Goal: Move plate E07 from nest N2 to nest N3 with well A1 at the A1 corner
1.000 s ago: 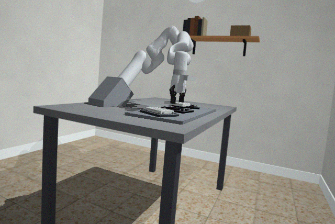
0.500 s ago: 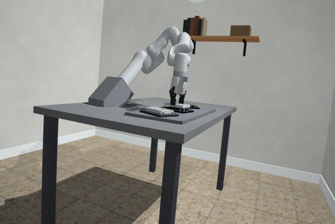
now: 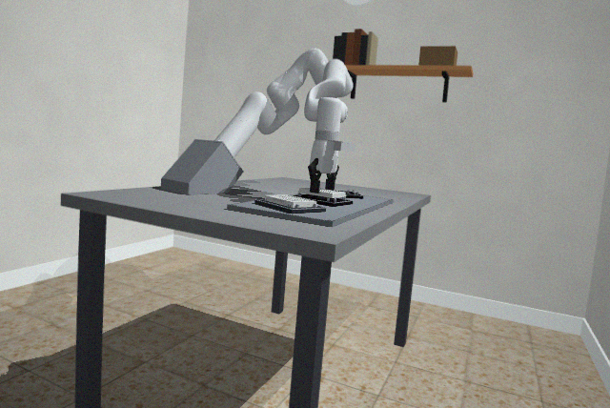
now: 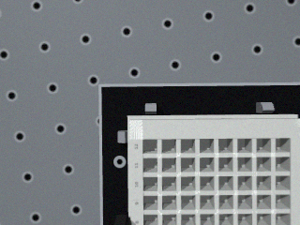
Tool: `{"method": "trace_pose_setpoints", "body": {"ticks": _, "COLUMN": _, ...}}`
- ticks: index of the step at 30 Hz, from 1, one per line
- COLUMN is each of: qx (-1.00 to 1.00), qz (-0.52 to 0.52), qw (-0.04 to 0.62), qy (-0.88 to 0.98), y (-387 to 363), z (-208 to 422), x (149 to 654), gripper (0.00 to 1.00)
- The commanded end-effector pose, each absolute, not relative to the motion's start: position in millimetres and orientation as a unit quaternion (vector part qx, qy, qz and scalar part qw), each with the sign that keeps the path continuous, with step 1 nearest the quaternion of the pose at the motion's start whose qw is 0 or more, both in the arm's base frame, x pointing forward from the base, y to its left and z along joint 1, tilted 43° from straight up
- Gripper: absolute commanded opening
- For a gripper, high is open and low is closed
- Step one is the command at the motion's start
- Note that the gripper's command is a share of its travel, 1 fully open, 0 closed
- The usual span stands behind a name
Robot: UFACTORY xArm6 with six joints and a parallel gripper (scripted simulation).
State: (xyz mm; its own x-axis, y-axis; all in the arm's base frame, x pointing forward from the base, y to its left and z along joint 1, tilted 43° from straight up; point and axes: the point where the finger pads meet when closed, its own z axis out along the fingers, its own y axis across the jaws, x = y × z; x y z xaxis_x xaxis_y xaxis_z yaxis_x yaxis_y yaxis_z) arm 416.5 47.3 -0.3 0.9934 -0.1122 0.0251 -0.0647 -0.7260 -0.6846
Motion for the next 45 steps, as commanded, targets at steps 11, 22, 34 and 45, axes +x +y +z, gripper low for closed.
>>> {"method": "trace_pose_setpoints", "body": {"ticks": 11, "qx": -0.929, "qz": -0.034, "qw": 0.367, "qy": 0.048, "y": 51.5, "z": -5.1, "x": 418.6, "gripper": 0.00}}
{"method": "trace_pose_setpoints", "body": {"ticks": 22, "qx": -0.929, "qz": -0.034, "qw": 0.367, "qy": 0.048, "y": 53.0, "z": -6.6, "x": 418.8, "gripper": 0.00}}
{"method": "trace_pose_setpoints", "body": {"ticks": 34, "qx": -0.929, "qz": -0.034, "qw": 0.367, "qy": 0.048, "y": 53.5, "z": -7.1, "x": 418.8, "gripper": 1.00}}
{"method": "trace_pose_setpoints", "body": {"ticks": 45, "qx": -0.929, "qz": -0.034, "qw": 0.367, "qy": 0.048, "y": 53.4, "z": -7.1, "x": 418.9, "gripper": 1.00}}
